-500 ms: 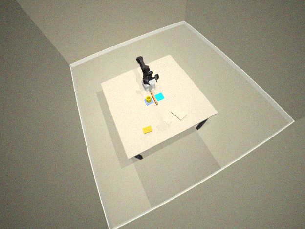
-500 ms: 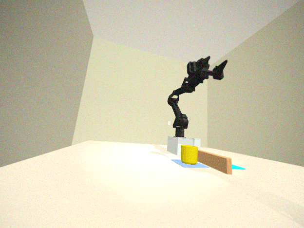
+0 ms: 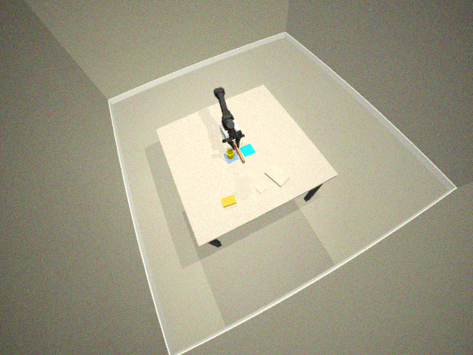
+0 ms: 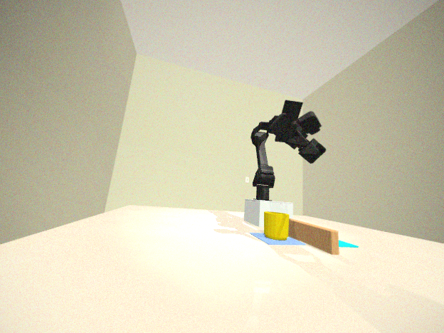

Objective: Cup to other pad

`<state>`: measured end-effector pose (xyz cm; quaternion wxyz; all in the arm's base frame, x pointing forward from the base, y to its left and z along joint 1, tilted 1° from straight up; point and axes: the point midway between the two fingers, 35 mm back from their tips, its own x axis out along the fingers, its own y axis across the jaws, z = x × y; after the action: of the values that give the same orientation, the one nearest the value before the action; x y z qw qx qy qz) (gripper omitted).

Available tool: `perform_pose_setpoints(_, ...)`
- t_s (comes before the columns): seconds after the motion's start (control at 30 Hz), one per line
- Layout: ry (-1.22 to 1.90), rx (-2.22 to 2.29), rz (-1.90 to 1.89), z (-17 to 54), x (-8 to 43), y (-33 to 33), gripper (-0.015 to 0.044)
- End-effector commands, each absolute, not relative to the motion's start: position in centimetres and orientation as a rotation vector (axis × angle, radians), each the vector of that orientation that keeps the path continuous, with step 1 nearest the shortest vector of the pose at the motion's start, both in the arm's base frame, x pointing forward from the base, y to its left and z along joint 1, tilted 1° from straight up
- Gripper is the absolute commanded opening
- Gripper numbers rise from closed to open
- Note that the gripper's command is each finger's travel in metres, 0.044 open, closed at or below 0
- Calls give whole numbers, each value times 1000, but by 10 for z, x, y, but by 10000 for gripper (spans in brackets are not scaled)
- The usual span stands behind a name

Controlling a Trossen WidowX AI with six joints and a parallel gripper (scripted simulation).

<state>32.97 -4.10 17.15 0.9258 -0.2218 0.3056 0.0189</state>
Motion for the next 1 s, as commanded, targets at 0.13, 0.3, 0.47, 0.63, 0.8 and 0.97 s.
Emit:
perform_pose_setpoints(0.13,1221,-804,519,60,270,-61,167)
perform_pose_setpoints(0.3,1388,-861,828,33,231,-63,167)
perform_pose_setpoints(0.47,1392,-861,836,33,230,-63,167)
perform_pose_setpoints(0.63,1392,-861,836,33,225,-65,167)
perform_pose_setpoints(0.8,1392,-861,836,32,225,-65,167)
perform_pose_setpoints(0.97,1392,-861,836,27,226,-66,167)
